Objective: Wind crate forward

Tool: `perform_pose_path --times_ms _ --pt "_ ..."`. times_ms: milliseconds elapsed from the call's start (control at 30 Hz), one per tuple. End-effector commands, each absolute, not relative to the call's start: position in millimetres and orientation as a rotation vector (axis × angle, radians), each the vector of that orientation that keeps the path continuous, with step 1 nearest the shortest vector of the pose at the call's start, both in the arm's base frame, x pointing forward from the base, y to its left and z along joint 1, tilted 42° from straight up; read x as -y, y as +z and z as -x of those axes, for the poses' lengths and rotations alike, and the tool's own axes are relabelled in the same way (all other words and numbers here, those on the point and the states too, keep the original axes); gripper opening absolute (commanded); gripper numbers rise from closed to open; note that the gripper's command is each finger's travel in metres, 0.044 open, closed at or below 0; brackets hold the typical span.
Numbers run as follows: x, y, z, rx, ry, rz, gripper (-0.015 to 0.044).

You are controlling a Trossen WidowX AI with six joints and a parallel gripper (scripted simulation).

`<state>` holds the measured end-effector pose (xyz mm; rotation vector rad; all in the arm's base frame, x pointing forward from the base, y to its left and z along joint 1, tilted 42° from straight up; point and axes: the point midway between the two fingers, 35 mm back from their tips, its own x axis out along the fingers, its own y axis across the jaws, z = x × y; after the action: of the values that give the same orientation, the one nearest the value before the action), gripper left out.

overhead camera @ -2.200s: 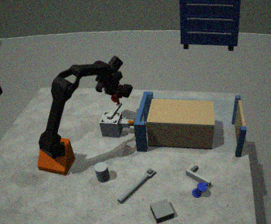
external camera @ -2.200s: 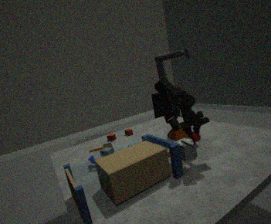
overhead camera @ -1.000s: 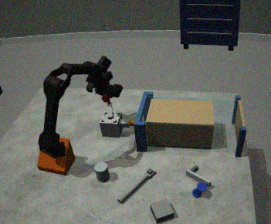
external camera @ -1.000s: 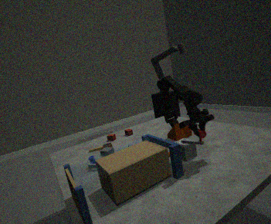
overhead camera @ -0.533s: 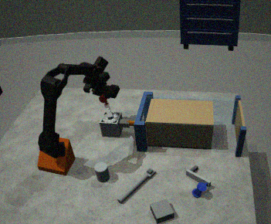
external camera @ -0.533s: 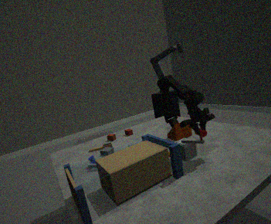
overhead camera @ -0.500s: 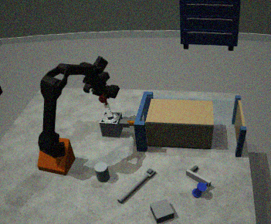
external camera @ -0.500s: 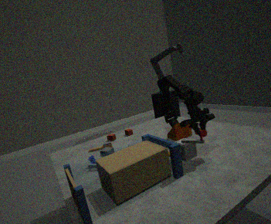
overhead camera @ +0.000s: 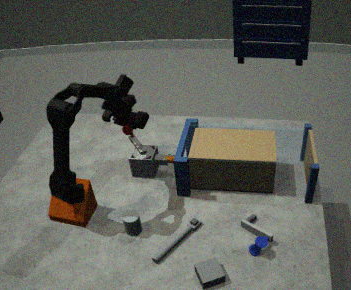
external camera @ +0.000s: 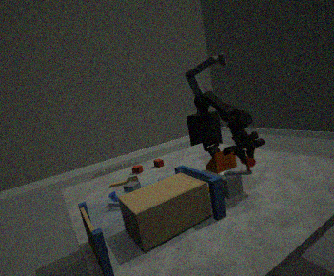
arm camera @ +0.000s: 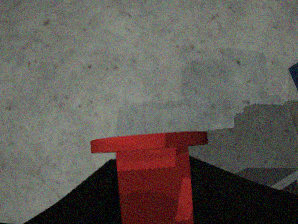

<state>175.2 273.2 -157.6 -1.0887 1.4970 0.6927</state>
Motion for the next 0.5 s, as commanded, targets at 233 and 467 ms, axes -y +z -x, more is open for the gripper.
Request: perform_pose_path --times_ms 233,467 --pt "-262.1 -151.1 -158.1 -1.524 0.691 1.097 0.0" --pt "-258.2 -146.8 -152.4 -1.525 0.691 1.097 0.0"
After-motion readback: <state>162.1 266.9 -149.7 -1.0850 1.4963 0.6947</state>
